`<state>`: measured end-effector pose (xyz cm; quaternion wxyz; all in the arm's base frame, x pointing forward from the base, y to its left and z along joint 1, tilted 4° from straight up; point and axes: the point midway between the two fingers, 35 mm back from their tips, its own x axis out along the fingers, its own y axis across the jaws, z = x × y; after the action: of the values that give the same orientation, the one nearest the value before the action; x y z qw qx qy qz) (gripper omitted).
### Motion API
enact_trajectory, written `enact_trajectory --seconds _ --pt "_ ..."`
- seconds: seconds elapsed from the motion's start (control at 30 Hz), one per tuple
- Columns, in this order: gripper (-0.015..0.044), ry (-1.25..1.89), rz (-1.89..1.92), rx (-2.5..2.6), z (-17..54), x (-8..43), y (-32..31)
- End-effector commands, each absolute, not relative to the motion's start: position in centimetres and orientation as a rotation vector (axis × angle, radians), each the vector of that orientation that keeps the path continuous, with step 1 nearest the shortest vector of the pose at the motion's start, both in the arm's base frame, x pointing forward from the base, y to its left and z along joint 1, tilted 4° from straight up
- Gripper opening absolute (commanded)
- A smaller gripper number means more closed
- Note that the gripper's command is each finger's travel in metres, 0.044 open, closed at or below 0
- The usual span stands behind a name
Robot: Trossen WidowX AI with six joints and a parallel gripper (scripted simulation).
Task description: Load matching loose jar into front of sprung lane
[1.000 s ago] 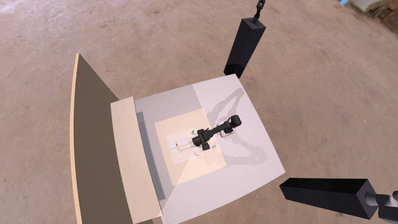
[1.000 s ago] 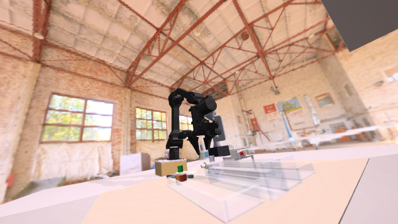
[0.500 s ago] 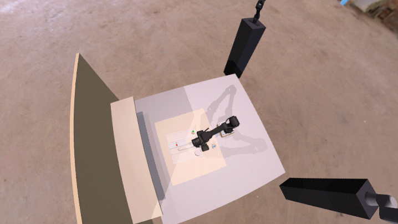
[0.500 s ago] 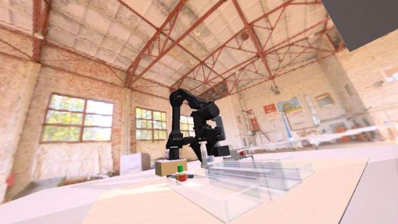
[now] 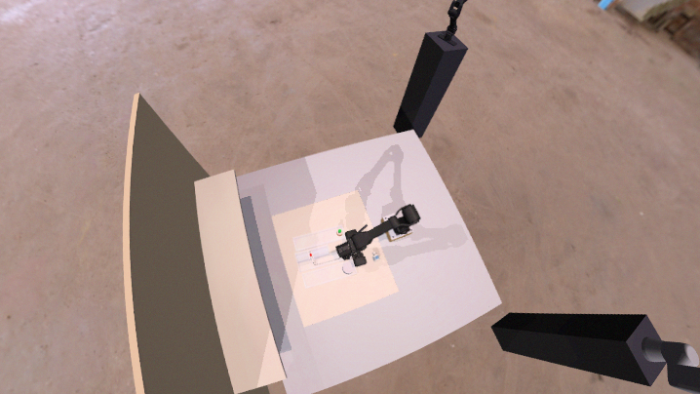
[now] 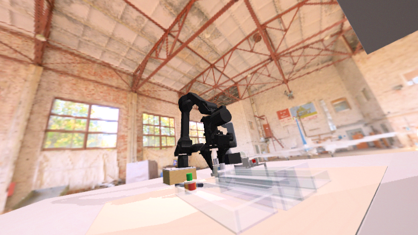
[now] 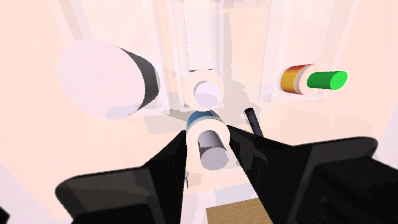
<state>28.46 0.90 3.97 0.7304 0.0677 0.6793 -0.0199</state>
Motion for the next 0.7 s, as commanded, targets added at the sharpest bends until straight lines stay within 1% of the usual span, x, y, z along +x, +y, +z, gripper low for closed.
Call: enact_trajectory --seconds 0.0,0.67 --pt "0.0000 1.497 -0.049 0.148 3.92 28.73 0.82" --pt "0.0000 1.497 -0.049 0.148 3.98 29.71 0.71"
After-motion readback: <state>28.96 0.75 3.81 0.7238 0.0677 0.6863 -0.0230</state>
